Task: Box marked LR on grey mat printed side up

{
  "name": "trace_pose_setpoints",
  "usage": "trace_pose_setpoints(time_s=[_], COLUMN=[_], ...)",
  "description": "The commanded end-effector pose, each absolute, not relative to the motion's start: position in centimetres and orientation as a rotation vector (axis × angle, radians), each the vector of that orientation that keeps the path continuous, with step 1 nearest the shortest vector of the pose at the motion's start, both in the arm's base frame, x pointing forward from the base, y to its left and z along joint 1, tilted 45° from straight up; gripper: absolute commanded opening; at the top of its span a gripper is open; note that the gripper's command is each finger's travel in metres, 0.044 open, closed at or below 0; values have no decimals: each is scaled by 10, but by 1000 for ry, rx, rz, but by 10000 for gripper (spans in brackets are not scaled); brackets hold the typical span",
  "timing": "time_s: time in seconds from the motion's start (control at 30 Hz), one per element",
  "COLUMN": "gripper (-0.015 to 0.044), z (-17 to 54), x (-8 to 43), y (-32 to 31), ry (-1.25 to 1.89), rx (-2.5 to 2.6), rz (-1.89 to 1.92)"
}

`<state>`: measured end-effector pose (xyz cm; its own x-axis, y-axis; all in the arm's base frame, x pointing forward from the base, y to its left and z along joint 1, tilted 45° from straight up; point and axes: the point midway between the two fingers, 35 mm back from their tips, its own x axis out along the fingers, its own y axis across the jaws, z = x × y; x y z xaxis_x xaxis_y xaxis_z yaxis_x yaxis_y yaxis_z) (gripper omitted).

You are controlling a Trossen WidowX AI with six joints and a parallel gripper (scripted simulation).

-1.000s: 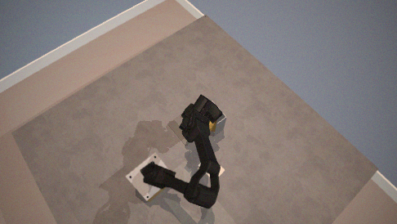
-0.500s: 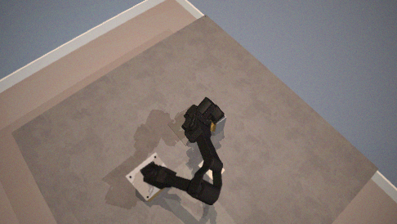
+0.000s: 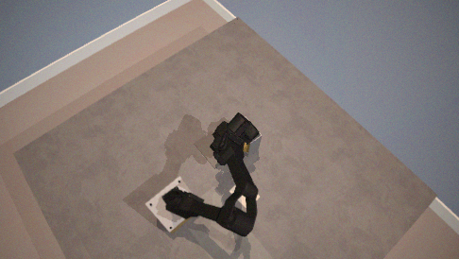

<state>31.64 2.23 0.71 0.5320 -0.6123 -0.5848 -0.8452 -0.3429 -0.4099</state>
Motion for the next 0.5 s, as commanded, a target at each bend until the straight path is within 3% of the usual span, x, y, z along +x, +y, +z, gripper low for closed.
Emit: trace_pose_setpoints(time_s=[0.0,0.47], gripper=[157,153], z=[8,11], x=[317,313], y=[22,28], ry=[1176,1176], rx=[-2078,-2077], rz=[430,434])
